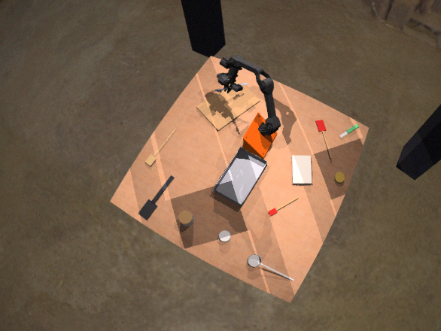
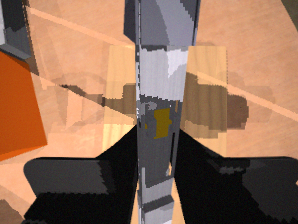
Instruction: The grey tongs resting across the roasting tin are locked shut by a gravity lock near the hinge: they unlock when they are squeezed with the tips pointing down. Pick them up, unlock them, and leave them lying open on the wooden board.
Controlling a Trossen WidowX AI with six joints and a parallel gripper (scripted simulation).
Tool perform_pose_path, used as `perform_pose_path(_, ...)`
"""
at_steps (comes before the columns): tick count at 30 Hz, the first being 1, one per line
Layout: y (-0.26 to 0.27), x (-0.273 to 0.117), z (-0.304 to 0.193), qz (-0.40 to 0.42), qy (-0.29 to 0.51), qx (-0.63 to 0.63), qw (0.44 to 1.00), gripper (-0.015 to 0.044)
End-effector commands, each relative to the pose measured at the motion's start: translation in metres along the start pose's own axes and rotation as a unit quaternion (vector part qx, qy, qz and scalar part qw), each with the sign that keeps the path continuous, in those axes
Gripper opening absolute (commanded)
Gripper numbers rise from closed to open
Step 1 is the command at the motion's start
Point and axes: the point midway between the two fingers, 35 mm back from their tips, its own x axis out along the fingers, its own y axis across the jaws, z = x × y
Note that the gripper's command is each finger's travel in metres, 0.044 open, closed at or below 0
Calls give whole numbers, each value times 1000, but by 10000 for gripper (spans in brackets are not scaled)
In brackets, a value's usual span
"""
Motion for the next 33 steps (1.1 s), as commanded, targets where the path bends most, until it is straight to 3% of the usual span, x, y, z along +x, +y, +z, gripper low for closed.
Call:
perform_pose_path(1,0,-11,3,-1,-87,-8,996,-150)
perform_pose_path(13,-2,-59,-3,-44,-339,-17,940,-150)
perform_pose_path(33,-2,-60,-3,-45,-342,-17,938,-150)
